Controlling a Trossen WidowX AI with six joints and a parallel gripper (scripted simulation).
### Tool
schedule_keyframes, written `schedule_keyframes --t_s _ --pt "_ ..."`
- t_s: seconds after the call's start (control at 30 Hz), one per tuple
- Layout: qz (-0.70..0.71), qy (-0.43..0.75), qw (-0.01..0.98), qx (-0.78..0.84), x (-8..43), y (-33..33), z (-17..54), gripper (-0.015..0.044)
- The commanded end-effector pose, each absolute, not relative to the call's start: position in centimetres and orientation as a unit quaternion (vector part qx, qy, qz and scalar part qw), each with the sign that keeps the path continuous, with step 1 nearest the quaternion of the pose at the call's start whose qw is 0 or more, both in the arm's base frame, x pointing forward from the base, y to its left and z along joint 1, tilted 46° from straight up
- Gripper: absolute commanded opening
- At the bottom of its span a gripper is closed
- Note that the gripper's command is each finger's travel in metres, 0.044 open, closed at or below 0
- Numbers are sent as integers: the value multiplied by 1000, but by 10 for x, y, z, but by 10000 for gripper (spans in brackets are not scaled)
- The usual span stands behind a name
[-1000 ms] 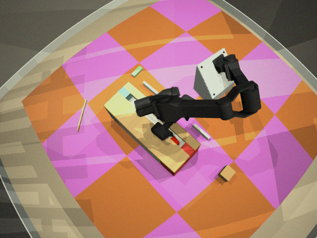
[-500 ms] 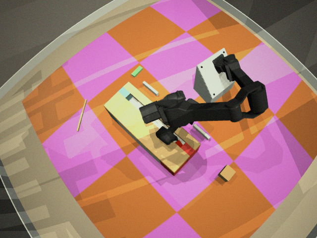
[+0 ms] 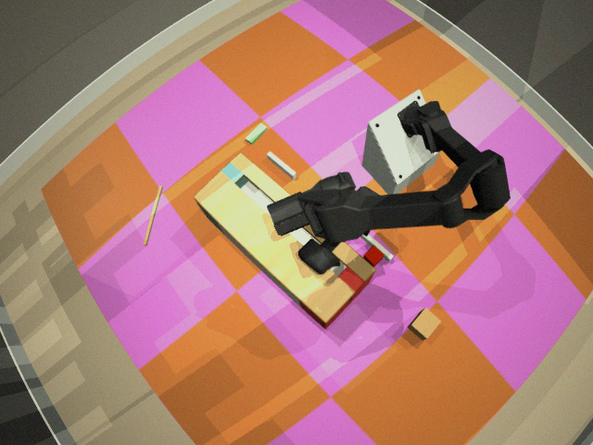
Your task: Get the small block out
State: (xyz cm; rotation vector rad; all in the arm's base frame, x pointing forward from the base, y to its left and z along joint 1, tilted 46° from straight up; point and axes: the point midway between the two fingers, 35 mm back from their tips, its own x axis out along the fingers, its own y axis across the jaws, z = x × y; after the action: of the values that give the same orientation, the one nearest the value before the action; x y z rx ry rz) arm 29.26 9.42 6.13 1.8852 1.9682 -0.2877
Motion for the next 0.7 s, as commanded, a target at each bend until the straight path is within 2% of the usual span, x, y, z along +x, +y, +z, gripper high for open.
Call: schedule_keyframes --t_s 0.0,0.3,0.43,0.67 --pt "-102 700 207 676 296 73 80 400" --pt "-100 697 205 679 295 56 94 400" --pt "-163 672 170 702 288 58 98 295" --pt "-311 567 49 761 271 62 110 285"
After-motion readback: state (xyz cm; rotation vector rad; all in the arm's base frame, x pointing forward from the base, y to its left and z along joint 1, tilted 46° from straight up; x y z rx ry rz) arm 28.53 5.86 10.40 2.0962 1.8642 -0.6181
